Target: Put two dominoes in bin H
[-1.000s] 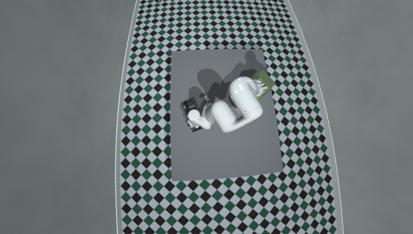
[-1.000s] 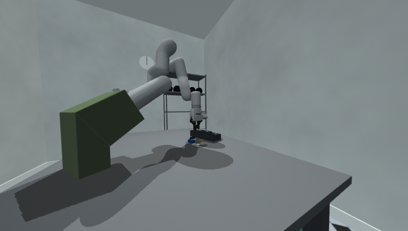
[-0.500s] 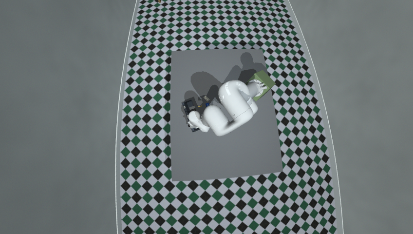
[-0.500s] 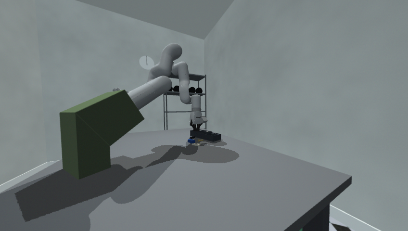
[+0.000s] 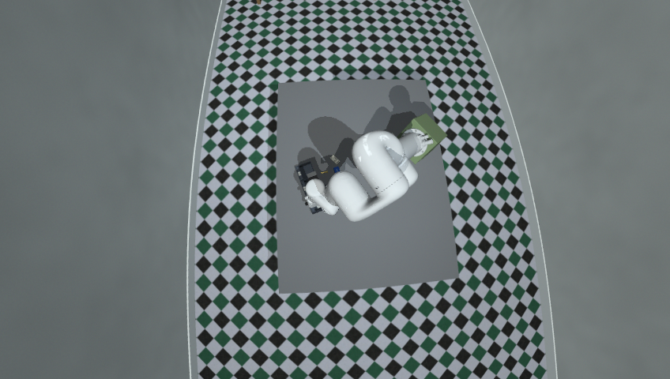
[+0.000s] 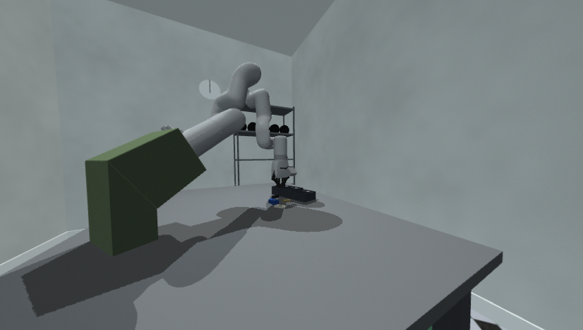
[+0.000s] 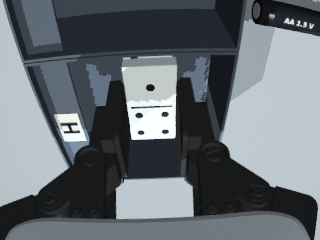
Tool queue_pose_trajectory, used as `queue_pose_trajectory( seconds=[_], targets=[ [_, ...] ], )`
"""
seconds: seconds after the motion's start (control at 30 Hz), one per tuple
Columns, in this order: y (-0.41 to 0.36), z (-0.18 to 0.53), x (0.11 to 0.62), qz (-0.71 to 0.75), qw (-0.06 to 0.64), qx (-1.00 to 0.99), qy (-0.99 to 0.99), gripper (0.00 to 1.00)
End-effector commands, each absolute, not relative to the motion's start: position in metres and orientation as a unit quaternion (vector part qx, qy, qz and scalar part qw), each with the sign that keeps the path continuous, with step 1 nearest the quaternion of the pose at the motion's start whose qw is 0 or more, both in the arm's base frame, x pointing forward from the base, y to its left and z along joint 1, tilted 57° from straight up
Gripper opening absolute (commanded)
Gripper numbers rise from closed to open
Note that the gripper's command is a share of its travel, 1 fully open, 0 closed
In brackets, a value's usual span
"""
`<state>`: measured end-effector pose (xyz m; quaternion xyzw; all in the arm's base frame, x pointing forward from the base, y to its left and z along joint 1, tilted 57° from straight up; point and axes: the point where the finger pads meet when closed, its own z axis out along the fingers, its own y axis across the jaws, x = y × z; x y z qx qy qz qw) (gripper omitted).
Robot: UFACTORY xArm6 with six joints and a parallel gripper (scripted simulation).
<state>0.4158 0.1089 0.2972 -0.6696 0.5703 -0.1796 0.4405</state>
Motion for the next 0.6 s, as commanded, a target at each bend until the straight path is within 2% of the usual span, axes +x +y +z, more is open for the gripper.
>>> queue_pose_trajectory(
  seconds=[0.0, 0.57],
  targets=[
    [0.1088, 0.2982, 0.416, -0.18, 0.441, -0.669, 0.57, 0.31],
    [0.1078, 0.2995, 0.4141, -0.18, 0.441, -0.669, 0.57, 0.31]
  ],
)
